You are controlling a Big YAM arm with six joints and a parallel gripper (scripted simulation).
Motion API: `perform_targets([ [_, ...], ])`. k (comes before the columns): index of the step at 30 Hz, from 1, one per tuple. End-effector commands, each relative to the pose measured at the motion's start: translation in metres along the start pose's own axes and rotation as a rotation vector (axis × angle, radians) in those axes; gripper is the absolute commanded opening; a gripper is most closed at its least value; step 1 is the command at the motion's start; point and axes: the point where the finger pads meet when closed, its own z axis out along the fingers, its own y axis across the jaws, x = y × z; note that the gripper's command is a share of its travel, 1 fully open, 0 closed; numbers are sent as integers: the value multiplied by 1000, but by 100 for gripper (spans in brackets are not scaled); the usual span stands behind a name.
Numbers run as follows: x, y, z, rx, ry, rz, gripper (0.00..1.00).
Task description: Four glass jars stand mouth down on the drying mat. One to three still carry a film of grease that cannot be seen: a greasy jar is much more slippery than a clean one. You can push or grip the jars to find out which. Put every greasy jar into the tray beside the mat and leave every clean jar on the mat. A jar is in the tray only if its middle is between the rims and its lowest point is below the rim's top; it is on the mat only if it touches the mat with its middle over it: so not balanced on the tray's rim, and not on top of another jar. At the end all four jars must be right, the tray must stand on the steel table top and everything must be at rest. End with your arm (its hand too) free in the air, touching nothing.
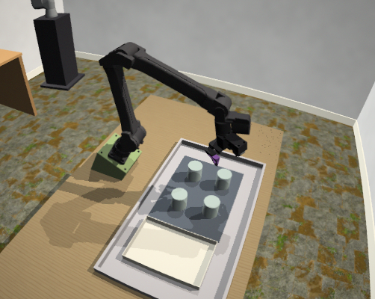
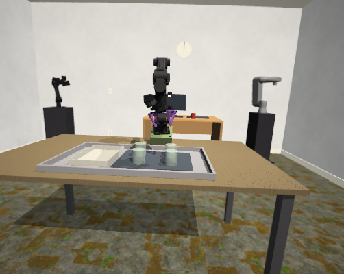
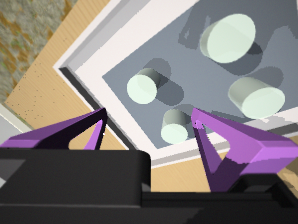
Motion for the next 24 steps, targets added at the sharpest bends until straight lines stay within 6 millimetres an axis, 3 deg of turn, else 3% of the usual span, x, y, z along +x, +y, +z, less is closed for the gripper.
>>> perform_targets([
  [1,1,-9,-12,15,7,-99,100],
  [6,1,-9,-12,15,7,-99,100],
  [7,11,-24,-15,59,50,-204,100],
  [16,11,-24,-15,59,50,-204,100],
  [17,20,-38,-21,93,90,-321,100],
  [24,20,-38,-21,93,90,-321,100],
])
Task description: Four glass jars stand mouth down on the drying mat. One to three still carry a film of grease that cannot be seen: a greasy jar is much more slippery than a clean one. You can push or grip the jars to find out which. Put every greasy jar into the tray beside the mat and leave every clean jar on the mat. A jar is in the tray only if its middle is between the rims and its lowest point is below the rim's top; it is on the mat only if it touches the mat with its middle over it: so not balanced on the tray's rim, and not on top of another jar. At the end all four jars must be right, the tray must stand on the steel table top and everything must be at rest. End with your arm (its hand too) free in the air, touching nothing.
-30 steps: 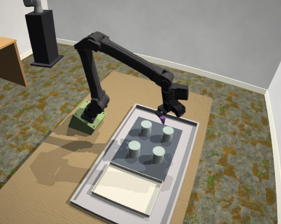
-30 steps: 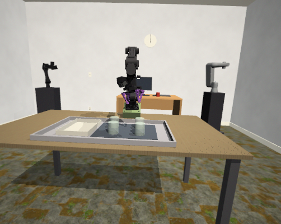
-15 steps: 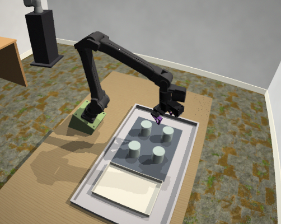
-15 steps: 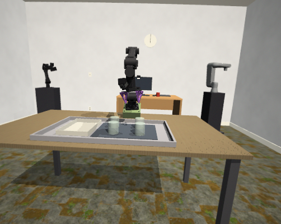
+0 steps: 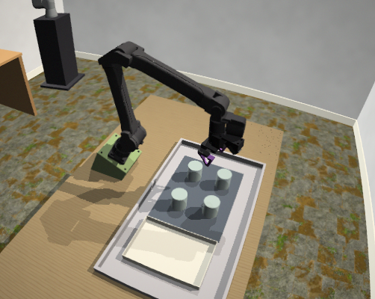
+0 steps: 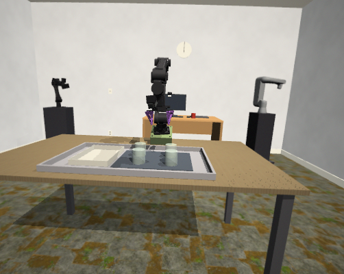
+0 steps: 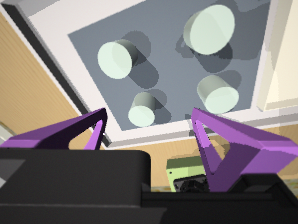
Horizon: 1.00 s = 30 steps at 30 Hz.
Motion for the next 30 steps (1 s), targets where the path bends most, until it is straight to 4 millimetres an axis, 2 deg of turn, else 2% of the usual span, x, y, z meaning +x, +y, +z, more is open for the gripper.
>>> perform_targets([
  [1,9,-15,-16,35,8,-145,100],
  [10,9,-15,-16,35,8,-145,100],
  [11,18,-27,-25,68,25,-265,100],
  [29,21,-31,-29,76,27,-298,100],
  [30,21,-31,-29,76,27,-298,0],
])
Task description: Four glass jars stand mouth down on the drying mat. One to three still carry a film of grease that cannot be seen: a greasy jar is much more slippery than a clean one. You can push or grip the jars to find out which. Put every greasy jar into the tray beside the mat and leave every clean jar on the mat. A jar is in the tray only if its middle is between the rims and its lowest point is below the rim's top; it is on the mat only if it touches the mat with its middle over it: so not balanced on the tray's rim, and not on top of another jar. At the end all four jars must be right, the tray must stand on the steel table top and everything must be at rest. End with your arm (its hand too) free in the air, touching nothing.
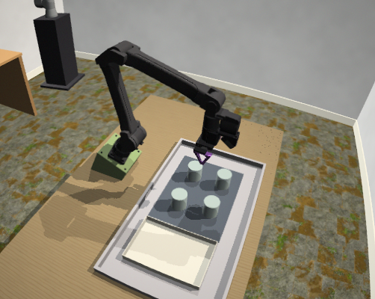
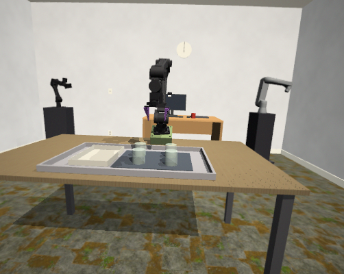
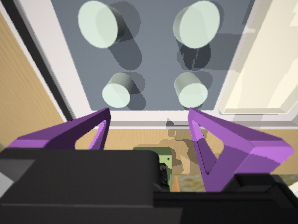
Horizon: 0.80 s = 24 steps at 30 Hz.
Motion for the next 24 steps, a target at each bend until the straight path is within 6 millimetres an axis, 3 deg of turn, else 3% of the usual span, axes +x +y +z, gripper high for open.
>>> perform_targets([
  [1,0,-4,-9,9,-19,-13,0],
  [19,0,-4,-9,9,-19,-13,0],
  [22,0,-4,14,9,-19,-13,0],
  [24,0,-4,14,9,-19,-13,0],
])
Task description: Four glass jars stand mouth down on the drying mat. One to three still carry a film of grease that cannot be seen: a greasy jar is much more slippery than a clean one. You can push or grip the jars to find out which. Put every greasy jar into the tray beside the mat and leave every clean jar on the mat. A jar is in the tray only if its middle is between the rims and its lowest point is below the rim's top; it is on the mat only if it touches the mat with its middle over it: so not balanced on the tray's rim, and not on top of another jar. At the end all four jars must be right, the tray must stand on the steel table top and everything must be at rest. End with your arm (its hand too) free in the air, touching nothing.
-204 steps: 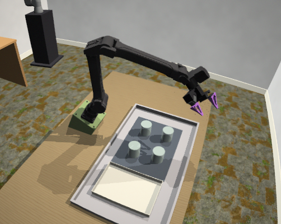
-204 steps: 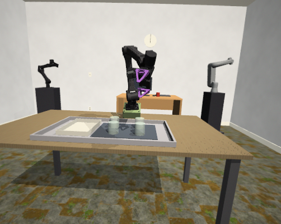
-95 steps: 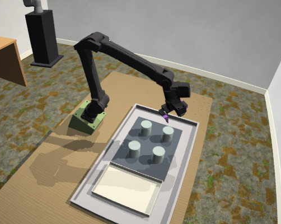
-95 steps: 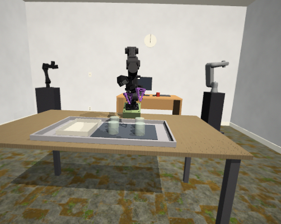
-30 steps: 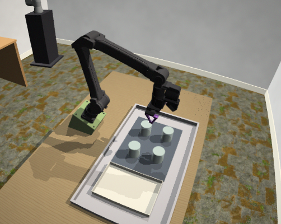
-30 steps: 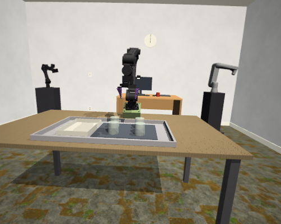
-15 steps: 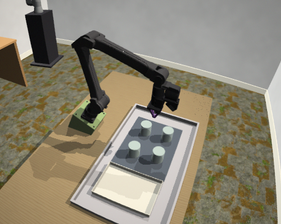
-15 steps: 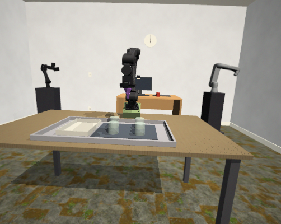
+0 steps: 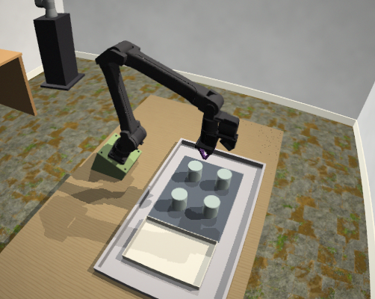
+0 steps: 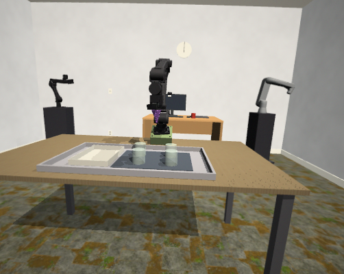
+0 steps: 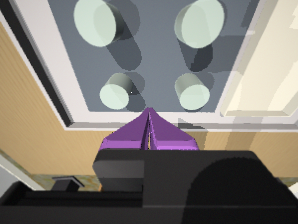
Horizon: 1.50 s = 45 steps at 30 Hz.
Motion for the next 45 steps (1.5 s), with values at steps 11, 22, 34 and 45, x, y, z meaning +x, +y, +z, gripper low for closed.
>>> perform_targets([
  [11,-4,-4,72,9,-17,-4,0],
  [22,-14,-76,71,9,-17,-4,0],
  [34,-15,-84,71,9,-17,-4,0],
  [45,-15,-84,71,9,-17,-4,0],
])
